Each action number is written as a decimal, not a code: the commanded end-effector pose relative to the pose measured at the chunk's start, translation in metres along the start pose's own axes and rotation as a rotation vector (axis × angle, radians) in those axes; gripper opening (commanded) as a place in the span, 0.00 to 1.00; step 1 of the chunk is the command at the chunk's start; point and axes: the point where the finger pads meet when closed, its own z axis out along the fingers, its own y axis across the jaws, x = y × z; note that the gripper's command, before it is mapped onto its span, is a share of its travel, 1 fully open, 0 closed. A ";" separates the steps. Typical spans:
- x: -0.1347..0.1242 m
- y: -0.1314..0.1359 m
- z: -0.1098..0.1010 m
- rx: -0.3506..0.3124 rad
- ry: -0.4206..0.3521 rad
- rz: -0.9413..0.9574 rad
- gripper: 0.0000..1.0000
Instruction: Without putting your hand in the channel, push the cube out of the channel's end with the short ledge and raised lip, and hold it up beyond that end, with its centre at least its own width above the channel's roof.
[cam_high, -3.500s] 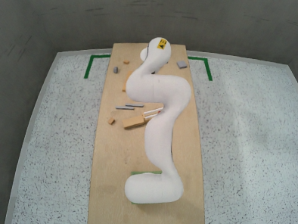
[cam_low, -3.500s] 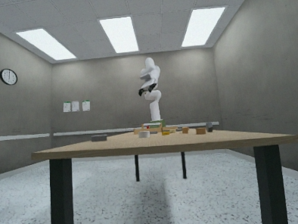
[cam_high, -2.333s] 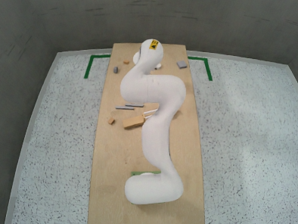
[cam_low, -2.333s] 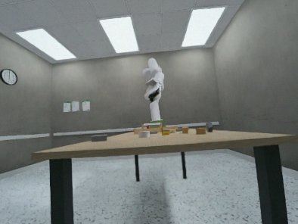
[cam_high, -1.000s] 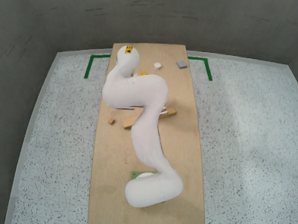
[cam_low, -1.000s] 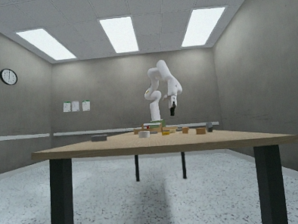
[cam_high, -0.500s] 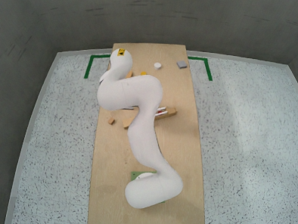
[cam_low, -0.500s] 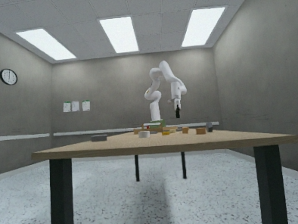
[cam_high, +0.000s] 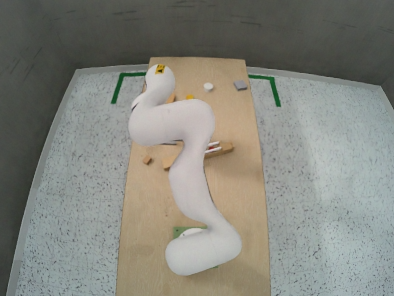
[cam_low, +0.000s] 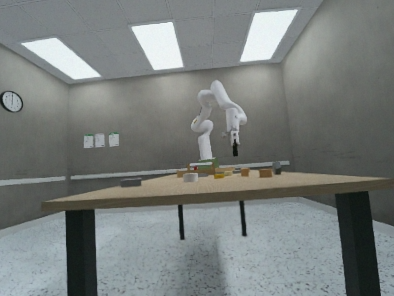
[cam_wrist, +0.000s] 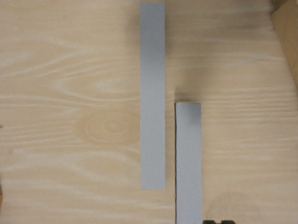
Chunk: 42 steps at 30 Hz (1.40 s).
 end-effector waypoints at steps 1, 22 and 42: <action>-0.001 -0.001 -0.001 0.002 -0.001 0.000 0.00; -0.053 -0.001 -0.001 0.001 -0.001 0.000 0.39; -0.053 -0.001 -0.001 0.001 -0.001 0.000 0.39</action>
